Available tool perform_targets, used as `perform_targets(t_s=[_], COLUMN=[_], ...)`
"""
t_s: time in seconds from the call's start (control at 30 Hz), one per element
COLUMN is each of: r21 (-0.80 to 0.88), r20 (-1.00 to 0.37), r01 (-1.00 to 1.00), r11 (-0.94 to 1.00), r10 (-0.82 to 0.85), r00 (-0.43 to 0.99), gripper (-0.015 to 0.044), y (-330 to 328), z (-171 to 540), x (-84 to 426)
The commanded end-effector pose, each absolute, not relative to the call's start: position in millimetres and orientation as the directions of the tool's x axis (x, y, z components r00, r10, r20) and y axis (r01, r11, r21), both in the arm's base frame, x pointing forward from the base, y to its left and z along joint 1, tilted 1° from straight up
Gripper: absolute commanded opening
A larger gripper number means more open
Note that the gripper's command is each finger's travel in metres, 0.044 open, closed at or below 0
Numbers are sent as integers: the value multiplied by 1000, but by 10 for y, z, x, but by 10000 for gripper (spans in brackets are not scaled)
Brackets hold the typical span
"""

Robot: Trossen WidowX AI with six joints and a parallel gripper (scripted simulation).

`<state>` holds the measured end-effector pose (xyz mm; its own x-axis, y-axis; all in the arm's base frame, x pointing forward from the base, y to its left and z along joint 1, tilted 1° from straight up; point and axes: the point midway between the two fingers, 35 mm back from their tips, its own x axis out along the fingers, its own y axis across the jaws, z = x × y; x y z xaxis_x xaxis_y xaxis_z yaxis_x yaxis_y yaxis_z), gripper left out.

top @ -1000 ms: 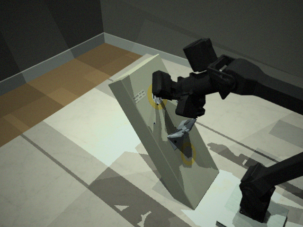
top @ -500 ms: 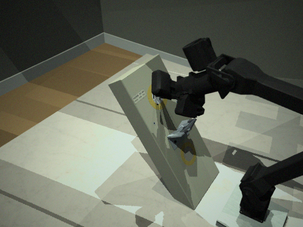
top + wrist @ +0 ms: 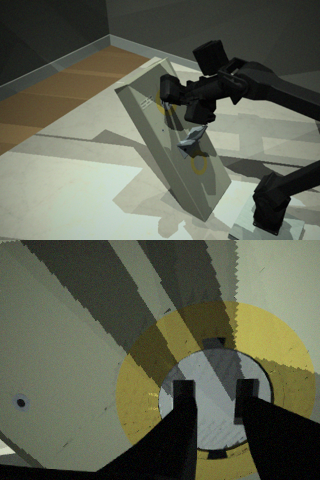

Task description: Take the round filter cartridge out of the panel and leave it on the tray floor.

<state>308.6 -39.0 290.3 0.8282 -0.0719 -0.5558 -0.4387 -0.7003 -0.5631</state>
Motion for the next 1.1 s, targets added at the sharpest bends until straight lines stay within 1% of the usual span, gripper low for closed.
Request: perform_targets(t_s=[0.0, 1.07], r21=[-562, -562], r20=[-560, -559], r01=[-445, -444], r11=[-697, -698], r10=[-76, -75], r00=[825, 826], gripper=[92, 92], y=[-393, -396], z=[2875, 2866], x=[3078, 3107])
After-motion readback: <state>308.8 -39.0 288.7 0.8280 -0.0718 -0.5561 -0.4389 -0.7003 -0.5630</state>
